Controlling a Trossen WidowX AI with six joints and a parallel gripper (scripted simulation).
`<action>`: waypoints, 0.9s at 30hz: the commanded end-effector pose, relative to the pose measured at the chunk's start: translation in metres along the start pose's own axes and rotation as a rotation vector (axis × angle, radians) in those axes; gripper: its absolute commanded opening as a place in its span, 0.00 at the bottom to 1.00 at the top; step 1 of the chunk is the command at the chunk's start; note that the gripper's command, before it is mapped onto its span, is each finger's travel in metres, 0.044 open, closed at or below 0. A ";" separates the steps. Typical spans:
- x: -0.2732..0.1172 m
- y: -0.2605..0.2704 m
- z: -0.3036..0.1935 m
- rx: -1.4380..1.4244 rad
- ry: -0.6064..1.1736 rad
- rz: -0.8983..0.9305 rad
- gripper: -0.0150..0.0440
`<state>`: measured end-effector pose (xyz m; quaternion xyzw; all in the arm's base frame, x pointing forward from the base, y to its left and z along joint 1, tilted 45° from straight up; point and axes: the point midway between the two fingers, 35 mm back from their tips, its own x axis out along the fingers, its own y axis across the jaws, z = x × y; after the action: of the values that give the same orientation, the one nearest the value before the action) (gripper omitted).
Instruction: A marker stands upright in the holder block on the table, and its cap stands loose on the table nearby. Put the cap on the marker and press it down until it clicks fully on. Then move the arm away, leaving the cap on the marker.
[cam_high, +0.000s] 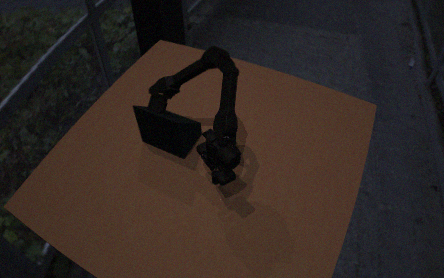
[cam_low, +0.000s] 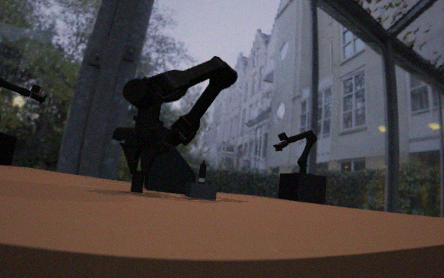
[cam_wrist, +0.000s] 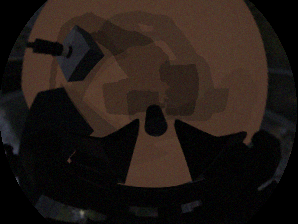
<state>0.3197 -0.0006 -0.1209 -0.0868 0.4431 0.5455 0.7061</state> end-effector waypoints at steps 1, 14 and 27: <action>0.008 0.002 -0.001 0.008 -0.004 0.007 0.68; 0.025 0.003 -0.001 0.008 -0.005 0.008 0.64; 0.025 0.003 -0.001 0.009 -0.005 0.008 0.36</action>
<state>0.3172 0.0166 -0.1385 -0.0834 0.4442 0.5470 0.7046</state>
